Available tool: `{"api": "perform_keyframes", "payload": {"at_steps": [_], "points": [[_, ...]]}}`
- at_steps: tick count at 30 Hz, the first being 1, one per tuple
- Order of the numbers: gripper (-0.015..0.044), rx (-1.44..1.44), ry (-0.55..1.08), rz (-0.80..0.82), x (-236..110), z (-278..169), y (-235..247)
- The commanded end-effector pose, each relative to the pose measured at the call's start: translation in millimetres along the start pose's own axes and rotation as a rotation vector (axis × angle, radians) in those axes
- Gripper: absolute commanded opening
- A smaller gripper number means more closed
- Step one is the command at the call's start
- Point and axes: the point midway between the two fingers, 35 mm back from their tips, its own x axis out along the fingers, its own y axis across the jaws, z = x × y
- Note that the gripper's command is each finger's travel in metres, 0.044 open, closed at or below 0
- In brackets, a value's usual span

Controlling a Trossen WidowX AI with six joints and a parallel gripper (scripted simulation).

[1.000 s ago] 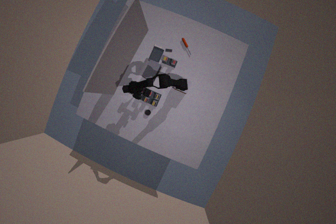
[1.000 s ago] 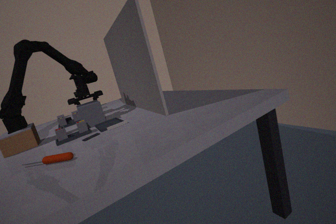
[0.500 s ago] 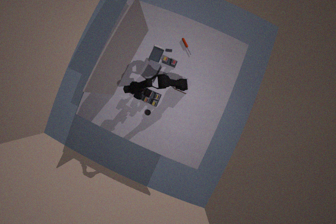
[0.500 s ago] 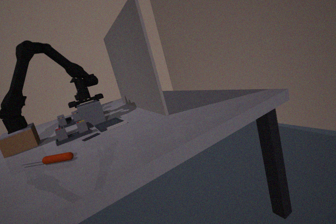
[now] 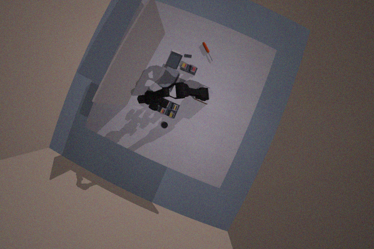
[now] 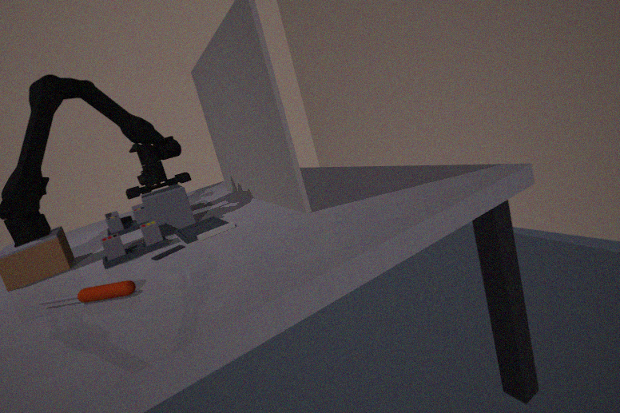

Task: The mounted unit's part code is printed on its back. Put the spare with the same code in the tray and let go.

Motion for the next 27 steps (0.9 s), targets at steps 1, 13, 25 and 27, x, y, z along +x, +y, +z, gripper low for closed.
{"api": "perform_keyframes", "payload": {"at_steps": [1,13,25,27], "points": [[0.0017,0.000,0.000,0.000,-0.1,0.0,0.0],[0.0000,0.000,-0.001,0.000,-21.3,1.3,-1.8],[0.0000,-0.001,-0.005,0.001,-79.4,0.6,-0.2],[0.0000,-0.002,-0.005,-0.010,-77.2,1.0,-2.6]]}}
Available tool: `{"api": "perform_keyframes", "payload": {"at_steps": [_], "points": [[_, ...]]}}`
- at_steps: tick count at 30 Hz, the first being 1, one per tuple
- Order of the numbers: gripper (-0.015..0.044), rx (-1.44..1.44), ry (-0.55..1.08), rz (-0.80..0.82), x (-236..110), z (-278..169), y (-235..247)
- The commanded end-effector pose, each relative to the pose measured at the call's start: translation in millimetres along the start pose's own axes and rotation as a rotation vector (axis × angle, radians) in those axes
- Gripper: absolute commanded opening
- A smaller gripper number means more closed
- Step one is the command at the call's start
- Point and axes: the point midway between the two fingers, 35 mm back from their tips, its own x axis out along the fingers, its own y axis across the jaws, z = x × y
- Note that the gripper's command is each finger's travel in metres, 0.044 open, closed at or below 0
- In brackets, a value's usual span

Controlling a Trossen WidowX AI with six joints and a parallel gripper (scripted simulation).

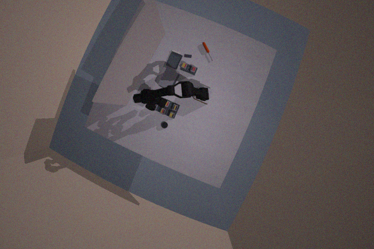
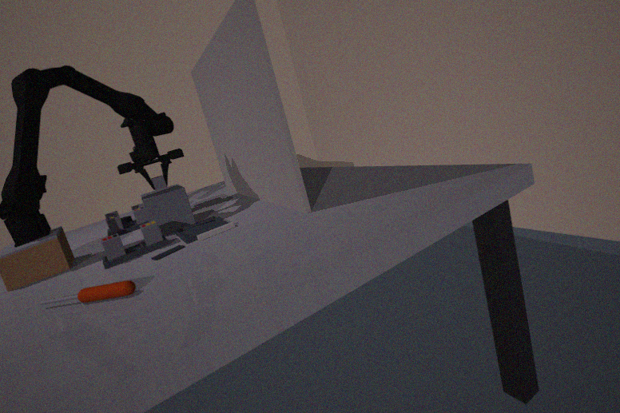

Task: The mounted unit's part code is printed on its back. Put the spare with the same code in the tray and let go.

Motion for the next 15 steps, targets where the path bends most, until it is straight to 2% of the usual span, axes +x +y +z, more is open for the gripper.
{"api": "perform_keyframes", "payload": {"at_steps": [1,15], "points": [[0.0000,0.000,-0.001,-0.002,-3.1,0.7,-1.0],[0.0000,0.002,-0.002,0.007,-69.1,4.7,-6.1]]}}
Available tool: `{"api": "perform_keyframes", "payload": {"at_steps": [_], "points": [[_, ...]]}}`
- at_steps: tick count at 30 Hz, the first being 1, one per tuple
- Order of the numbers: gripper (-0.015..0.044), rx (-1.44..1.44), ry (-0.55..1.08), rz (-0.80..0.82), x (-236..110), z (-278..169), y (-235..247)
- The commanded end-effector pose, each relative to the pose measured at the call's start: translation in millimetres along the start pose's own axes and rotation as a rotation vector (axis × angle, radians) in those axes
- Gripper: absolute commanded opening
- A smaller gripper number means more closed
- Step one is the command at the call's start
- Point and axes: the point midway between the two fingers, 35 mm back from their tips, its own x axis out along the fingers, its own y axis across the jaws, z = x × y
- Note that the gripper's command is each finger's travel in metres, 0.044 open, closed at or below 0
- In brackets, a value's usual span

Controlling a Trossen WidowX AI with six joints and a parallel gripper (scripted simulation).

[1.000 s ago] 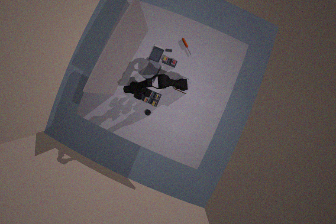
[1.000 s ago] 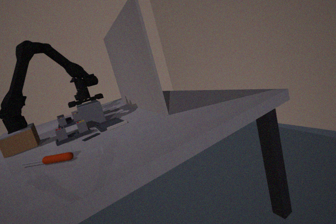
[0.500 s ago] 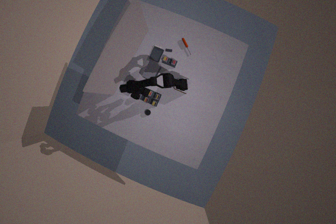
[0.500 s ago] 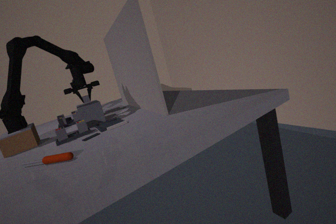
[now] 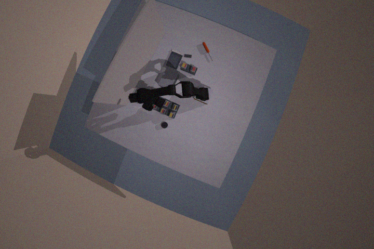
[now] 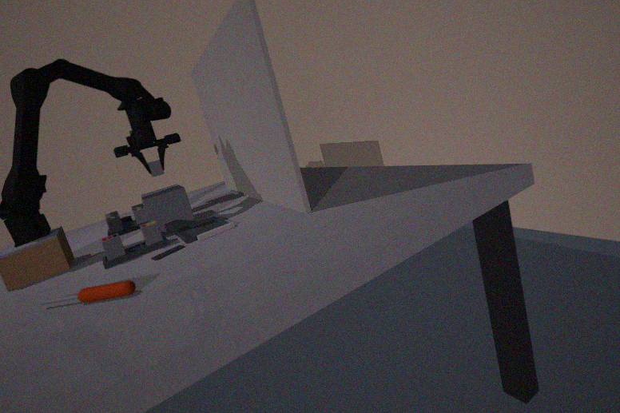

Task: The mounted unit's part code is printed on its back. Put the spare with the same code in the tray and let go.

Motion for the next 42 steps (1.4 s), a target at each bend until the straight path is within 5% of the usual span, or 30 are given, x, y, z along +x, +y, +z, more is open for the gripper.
{"api": "perform_keyframes", "payload": {"at_steps": [1,10,42], "points": [[0.0000,0.004,-0.007,-0.001,-22.8,0.9,0.2],[0.0000,0.017,-0.009,-0.002,-27.0,-10.9,-6.4],[0.0000,0.024,0.006,-0.014,-30.3,-210.9,-61.1]]}}
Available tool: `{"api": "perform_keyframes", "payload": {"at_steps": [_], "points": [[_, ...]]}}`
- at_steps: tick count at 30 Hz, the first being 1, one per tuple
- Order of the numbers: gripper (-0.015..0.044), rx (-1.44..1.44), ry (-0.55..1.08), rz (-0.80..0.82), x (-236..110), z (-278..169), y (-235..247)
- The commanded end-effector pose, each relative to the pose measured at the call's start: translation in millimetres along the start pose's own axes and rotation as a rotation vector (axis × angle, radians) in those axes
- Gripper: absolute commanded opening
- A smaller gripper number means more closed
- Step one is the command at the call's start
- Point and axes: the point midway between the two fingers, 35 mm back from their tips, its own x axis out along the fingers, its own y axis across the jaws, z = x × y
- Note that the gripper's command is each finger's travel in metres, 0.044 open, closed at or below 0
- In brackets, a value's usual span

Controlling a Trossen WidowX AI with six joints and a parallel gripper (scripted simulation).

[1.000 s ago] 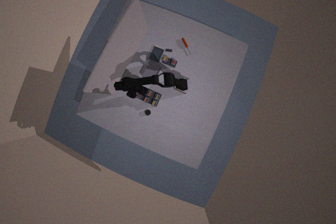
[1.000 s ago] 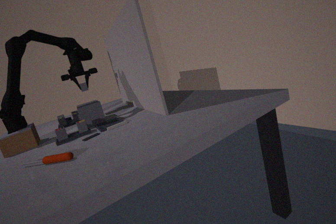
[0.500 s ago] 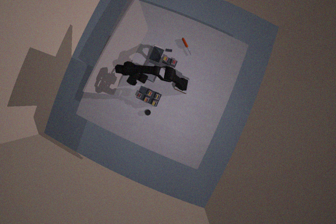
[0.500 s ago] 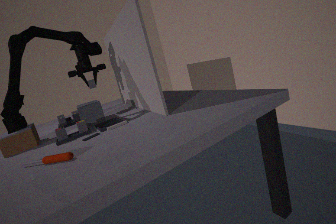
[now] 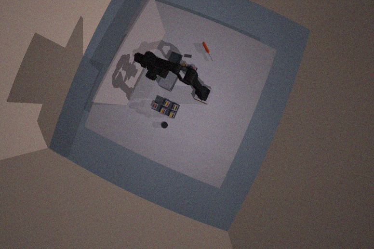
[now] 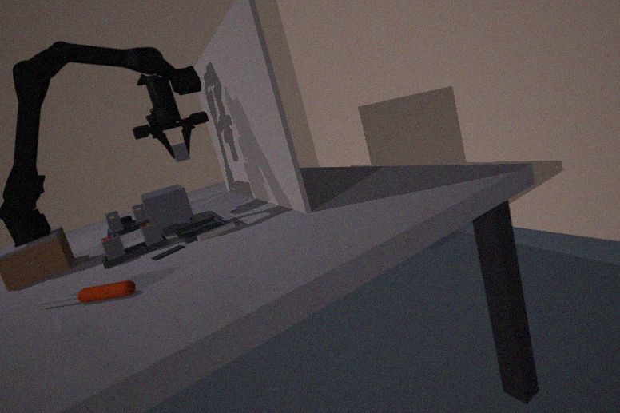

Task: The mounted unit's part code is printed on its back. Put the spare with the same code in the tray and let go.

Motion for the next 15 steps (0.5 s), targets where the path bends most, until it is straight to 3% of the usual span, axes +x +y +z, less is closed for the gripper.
{"api": "perform_keyframes", "payload": {"at_steps": [1,15], "points": [[0.0000,-0.007,0.009,-0.001,-0.8,-30.2,-1.6],[0.0000,-0.014,0.023,0.004,-0.6,-122.8,9.5]]}}
